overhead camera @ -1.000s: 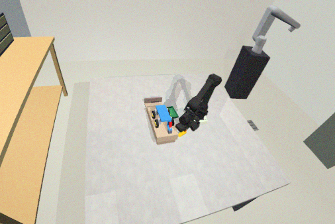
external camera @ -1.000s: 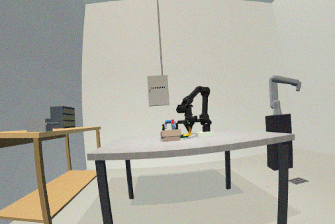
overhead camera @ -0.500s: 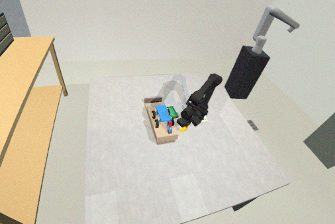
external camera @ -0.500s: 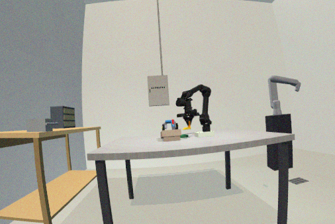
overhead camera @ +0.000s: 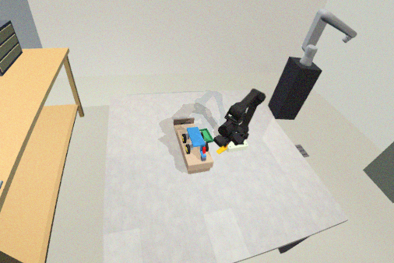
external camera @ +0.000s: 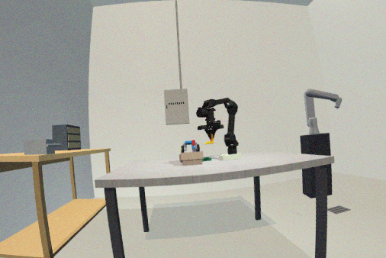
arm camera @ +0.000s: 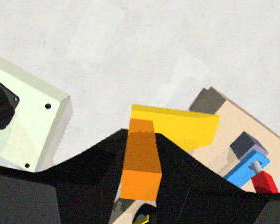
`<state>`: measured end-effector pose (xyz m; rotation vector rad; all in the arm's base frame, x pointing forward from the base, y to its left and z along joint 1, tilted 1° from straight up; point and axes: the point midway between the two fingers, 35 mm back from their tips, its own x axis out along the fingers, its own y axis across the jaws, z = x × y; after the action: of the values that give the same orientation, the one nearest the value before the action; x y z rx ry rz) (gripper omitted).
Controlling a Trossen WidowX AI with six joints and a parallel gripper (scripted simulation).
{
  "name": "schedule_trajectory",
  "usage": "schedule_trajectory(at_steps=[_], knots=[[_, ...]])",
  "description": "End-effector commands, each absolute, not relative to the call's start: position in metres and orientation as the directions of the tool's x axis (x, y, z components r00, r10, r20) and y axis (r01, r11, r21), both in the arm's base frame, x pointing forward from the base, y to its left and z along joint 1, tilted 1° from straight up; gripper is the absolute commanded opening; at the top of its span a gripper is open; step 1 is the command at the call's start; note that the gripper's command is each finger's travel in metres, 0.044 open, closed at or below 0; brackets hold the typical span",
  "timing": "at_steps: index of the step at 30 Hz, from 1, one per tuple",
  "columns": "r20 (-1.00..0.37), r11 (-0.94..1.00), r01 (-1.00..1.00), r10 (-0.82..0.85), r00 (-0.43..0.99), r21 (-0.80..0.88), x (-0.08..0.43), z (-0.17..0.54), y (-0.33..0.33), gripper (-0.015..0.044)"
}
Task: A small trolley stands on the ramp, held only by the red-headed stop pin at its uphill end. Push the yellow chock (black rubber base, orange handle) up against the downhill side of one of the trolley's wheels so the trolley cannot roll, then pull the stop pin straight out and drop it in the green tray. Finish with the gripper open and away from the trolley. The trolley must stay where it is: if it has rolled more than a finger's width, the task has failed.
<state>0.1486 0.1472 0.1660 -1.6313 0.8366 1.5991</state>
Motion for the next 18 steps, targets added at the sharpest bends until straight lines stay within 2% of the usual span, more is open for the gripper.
schedule_trajectory(at_steps=[1,9,18], knots=[[-0.999,-0.548,-0.835,0.018,0.033,-0.038,0.1485,0.1767,0.1457,0.0],[-0.999,-0.51,-0.859,0.019,0.033,-0.038,0.1485,0.1773,0.1456,0.0],[-0.999,-0.226,-0.973,0.021,0.034,-0.038,0.1485,0.1773,0.1456,0.0]])
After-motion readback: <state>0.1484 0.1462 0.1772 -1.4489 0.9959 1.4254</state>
